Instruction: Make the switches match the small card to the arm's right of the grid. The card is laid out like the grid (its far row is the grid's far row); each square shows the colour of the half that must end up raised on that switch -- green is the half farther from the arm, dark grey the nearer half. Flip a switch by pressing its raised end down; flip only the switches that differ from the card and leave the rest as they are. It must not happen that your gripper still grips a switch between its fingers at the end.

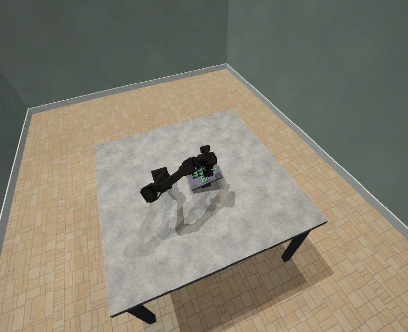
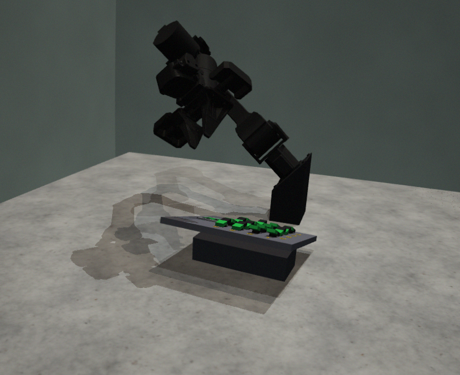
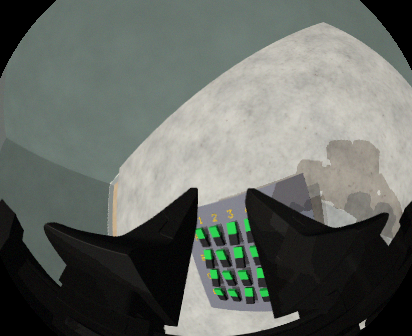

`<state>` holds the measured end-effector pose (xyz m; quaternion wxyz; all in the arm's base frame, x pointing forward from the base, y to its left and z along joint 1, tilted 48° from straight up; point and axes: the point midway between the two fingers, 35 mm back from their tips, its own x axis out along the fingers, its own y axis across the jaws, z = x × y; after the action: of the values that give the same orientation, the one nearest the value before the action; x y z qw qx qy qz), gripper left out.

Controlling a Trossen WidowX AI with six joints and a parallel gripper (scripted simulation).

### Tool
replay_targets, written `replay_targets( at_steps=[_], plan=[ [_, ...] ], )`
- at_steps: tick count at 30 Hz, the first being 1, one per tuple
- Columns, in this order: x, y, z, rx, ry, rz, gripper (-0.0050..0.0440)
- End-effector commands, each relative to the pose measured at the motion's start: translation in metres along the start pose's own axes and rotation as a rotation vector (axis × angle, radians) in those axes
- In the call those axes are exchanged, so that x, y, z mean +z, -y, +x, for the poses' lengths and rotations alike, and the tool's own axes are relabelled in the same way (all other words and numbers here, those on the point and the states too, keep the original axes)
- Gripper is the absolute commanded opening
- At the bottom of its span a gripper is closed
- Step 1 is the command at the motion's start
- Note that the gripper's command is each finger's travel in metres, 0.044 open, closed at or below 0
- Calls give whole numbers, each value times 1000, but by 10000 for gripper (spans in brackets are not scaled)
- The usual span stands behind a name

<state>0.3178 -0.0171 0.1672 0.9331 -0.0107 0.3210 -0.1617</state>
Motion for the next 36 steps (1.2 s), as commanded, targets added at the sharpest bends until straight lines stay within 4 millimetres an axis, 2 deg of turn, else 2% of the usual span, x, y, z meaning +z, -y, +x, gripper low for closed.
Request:
replay_targets(
  at_steps=[1, 2, 4, 5, 6, 12, 21, 25, 36],
  plan=[
    [-29, 10, 7, -139, -147, -70, 64],
    [-39, 14, 8, -183, -191, -98, 40],
    [-39, 14, 8, -183, -191, -98, 40],
    [-55, 21, 6, -236, -269, -153, 16],
    [-63, 27, 7, -313, -308, -199, 0],
    [-90, 54, -9, -539, -487, -448, 0],
    [-94, 59, -6, -548, -493, -459, 0],
    [-108, 75, 7, -549, -492, -460, 0],
    [-108, 75, 7, -549, -492, -460, 0]
  ],
)
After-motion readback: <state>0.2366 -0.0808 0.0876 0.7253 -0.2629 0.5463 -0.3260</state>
